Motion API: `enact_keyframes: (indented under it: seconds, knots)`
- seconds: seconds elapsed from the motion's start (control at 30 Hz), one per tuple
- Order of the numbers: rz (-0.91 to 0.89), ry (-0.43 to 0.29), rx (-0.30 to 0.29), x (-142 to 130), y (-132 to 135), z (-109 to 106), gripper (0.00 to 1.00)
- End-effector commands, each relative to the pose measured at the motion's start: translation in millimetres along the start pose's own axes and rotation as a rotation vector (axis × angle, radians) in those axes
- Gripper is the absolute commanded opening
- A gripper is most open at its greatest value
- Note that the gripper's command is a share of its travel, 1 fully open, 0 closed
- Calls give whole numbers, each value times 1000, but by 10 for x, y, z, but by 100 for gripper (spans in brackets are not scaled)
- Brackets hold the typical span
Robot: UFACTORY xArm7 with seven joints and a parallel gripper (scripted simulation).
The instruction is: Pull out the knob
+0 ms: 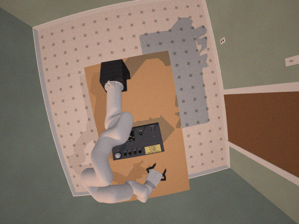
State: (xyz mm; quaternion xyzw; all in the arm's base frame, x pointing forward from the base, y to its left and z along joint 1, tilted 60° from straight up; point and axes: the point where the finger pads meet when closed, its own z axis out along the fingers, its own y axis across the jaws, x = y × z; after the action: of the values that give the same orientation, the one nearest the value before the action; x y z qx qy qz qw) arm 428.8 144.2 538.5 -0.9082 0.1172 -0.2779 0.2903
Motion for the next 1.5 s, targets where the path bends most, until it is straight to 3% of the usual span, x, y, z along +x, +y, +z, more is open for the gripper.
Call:
enact_keyframes:
  seconds: [0.0,0.63,0.7,0.77,0.8,0.83,0.9,0.93,0.97,1.0,1.1,1.13,1.2,1.23,1.3,1.47]
  knots:
    - [-3,3,2,1,-17,-15,100]
    - [13,-12,-2,-21,9,35,100]
    - [63,-58,-15,-96,91,192,100]
    - [165,-148,-43,-255,256,482,100]
    - [165,-148,-43,-255,256,482,100]
    - [238,-211,-63,-375,371,670,100]
    - [238,-211,-63,-375,371,670,100]
    - [328,-286,-87,-527,506,878,100]
    - [328,-286,-87,-527,506,878,100]
    - [418,-357,-112,-711,656,1094,100]
    - [435,-371,-116,-711,656,1094,100]
    - [558,-467,-149,-927,814,1308,100]
    - [558,-467,-149,-927,814,1308,100]
    - [652,-537,-174,-1170,970,1508,100]
    - [697,-572,-186,-1170,970,1508,100]
    - [697,-572,-186,-1170,970,1508,100]
